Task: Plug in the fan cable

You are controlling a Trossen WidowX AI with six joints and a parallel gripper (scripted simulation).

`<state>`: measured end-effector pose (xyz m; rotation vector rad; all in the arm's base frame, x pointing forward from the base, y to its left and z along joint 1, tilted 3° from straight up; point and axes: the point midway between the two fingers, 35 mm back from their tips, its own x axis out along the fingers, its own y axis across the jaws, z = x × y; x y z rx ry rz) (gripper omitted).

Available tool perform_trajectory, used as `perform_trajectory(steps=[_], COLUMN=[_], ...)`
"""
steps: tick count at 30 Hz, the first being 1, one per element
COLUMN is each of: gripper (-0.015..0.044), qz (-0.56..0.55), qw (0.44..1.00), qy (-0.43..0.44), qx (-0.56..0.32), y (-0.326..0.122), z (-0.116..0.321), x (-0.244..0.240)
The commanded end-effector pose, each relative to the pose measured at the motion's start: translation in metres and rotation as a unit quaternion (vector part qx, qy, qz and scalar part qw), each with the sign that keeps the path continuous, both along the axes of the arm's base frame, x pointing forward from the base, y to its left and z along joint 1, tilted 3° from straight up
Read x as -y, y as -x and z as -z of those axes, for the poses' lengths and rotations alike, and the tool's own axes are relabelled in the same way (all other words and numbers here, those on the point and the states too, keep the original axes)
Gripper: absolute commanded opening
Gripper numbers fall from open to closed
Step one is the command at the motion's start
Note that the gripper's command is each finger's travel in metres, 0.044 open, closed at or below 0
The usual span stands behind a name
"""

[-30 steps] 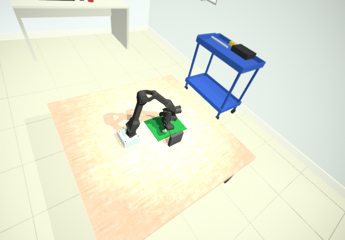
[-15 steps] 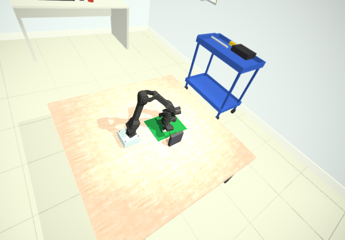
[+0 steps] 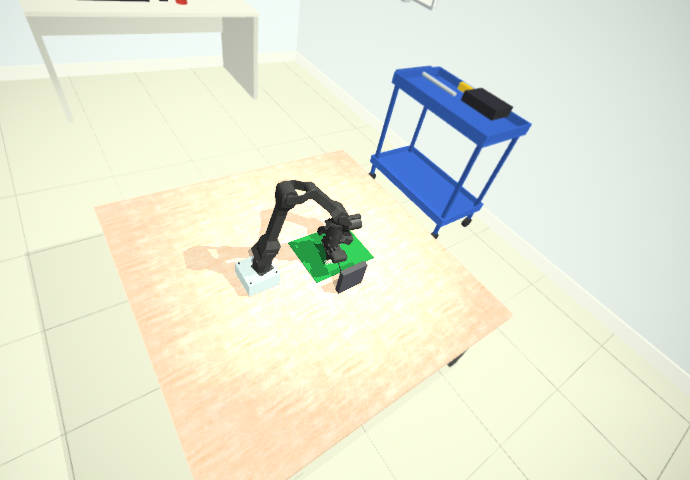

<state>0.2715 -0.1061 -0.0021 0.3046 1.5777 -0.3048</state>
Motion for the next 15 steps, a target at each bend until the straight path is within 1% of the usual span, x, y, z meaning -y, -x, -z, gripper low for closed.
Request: perform_trajectory(steps=[1,15], gripper=[0.0000,0.0000], qz=[-0.001,-0.003], qw=[1.000,1.000], qy=[0.001,0.001], qx=[-0.001,-0.001], y=[0.0002,0.0003], z=[0.0015,0.0044], x=[0.0005,0.0004])
